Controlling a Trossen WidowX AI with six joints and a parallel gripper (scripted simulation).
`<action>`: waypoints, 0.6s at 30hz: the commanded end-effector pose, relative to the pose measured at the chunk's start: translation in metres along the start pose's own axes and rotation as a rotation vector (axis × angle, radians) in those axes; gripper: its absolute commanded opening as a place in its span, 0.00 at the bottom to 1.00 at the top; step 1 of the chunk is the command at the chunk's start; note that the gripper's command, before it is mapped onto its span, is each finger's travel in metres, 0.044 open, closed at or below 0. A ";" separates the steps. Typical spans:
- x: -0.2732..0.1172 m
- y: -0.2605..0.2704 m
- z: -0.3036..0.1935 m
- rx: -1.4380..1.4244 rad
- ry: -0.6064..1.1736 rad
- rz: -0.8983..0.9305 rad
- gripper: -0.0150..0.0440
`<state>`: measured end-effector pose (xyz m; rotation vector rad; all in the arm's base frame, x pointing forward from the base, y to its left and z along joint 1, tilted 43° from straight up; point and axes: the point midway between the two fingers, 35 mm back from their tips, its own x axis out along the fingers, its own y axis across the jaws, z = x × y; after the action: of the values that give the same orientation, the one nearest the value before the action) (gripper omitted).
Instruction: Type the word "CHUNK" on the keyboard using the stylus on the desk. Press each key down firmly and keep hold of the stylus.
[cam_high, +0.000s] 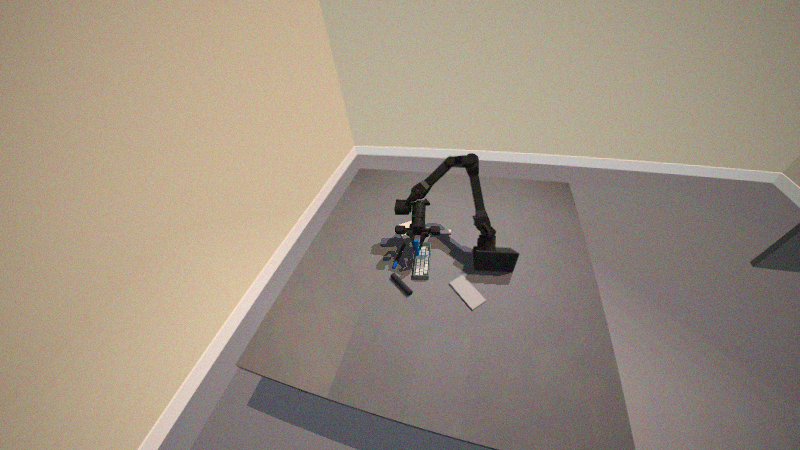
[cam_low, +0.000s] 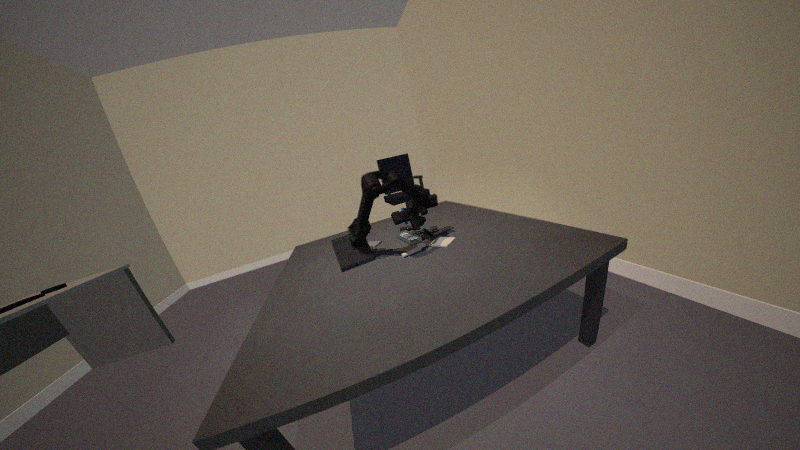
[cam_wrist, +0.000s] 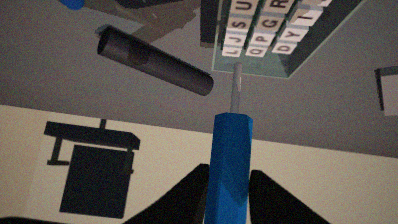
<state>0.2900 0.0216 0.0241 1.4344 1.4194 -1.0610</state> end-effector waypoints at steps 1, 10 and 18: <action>0.004 0.000 0.000 0.005 0.004 0.002 0.25; 0.013 -0.001 0.014 0.005 0.003 0.002 0.25; 0.014 0.000 0.017 0.005 0.003 0.002 0.39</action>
<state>0.2897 0.0100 0.0064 1.4426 1.4163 -1.0679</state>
